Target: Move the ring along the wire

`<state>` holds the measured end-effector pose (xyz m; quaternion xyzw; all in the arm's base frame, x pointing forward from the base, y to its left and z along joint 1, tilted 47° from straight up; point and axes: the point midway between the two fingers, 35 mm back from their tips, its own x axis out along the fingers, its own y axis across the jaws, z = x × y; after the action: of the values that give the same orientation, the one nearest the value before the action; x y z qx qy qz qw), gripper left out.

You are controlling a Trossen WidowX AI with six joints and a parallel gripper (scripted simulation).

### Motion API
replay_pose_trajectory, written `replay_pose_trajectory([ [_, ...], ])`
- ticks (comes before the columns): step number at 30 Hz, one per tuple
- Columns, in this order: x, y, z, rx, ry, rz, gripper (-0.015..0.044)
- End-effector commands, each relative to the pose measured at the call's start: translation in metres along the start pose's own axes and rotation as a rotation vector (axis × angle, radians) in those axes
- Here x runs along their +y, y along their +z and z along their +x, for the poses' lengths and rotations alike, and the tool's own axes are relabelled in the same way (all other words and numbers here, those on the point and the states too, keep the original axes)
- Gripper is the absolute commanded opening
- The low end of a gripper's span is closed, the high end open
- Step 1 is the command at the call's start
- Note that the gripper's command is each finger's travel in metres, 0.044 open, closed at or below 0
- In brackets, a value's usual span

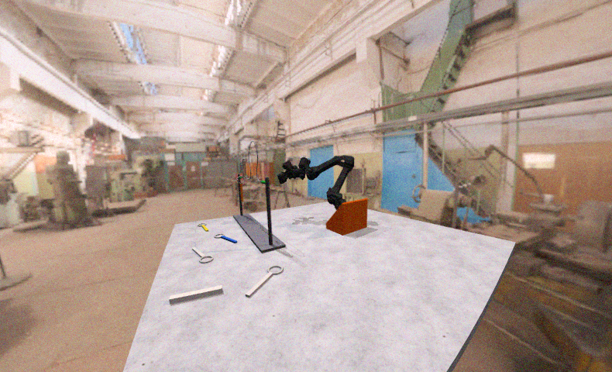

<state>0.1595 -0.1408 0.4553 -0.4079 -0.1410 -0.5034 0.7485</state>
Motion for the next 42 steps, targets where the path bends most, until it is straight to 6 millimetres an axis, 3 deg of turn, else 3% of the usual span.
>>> replay_pose_trajectory([
  [1,0.024,0.007,0.028,-0.056,0.118,-0.032,0.016],
  [11,0.076,0.004,0.088,-0.178,0.416,-0.068,0.016],
  [22,0.121,-0.041,0.136,-0.251,0.759,-0.011,0.016],
  [35,0.137,-0.129,0.157,-0.287,1.122,0.185,0.016],
  [42,0.137,-0.135,0.159,-0.292,1.147,0.204,0.016],
])
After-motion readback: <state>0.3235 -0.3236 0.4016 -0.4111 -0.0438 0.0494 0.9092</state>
